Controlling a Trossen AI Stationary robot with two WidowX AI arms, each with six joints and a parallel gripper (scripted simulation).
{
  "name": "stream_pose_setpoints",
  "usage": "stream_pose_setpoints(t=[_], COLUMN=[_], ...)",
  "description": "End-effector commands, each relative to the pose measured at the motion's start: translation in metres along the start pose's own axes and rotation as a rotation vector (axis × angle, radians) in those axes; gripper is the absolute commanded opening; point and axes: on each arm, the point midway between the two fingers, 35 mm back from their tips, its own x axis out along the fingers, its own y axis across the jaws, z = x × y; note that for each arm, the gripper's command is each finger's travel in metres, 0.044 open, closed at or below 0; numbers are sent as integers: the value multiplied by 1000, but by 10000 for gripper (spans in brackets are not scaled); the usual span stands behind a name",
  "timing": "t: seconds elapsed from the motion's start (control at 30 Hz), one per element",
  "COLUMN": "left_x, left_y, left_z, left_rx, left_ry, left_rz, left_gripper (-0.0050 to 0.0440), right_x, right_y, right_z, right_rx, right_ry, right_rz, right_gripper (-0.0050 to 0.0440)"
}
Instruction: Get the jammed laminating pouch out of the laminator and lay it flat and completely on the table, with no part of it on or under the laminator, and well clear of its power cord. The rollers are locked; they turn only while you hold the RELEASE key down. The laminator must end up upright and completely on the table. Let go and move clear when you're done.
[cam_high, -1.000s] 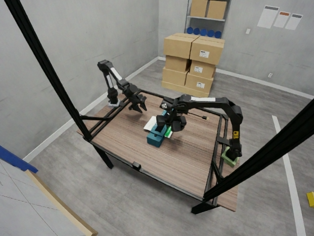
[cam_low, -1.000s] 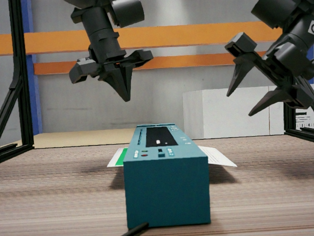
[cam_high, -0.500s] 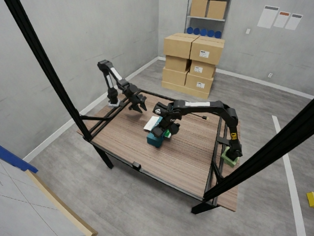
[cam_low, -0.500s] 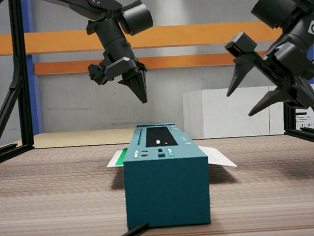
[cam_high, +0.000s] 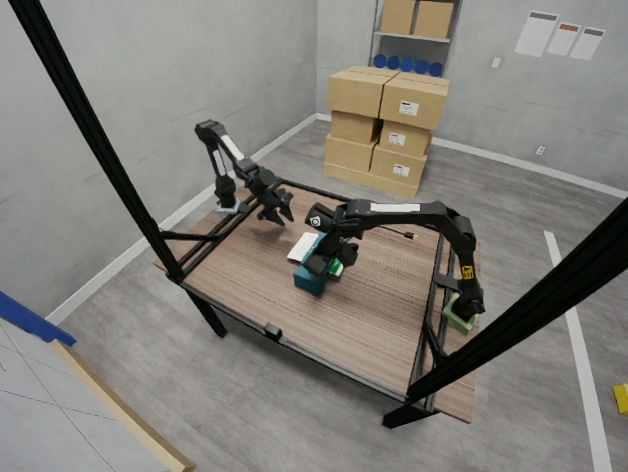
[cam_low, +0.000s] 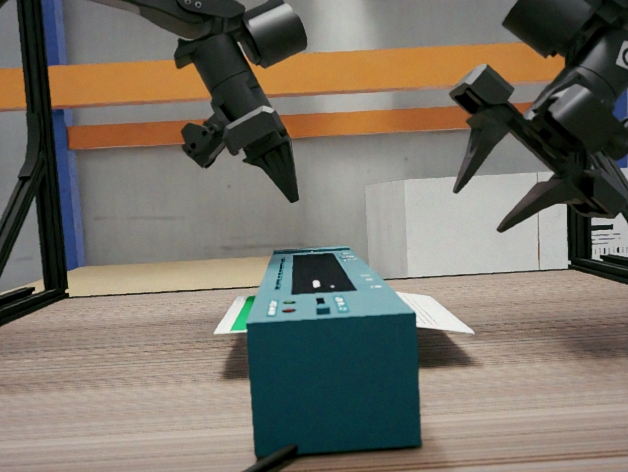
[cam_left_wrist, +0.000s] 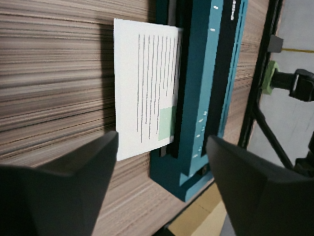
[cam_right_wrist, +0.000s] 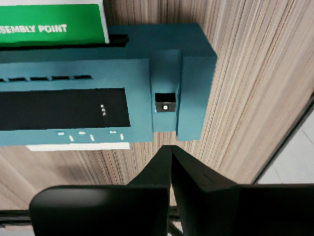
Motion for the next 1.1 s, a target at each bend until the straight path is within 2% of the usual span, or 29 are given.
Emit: stream_pose_setpoints(t=[0.0, 0.1, 0.2, 1.07], left_x=[-4, -4, -4, -4], left_y=[-7, -7, -7, -7], left_z=[-1, -1, -1, -1], left_rx=[-4, -4, -4, -4], left_ry=[4, 4, 4, 4], left_rz=[-22, -22, -22, -22], left_gripper=[266, 266, 266, 266], right_x=[-7, -3, 20, 20], right_y=[-2, -1, -2, -2], right_z=[-9, -5, 3, 3], right_rx=[-27, -9, -27, -26], right_ry=[29, 31, 30, 30], right_rz=[-11, -9, -11, -11], right_gripper=[-50, -50, -50, -50])
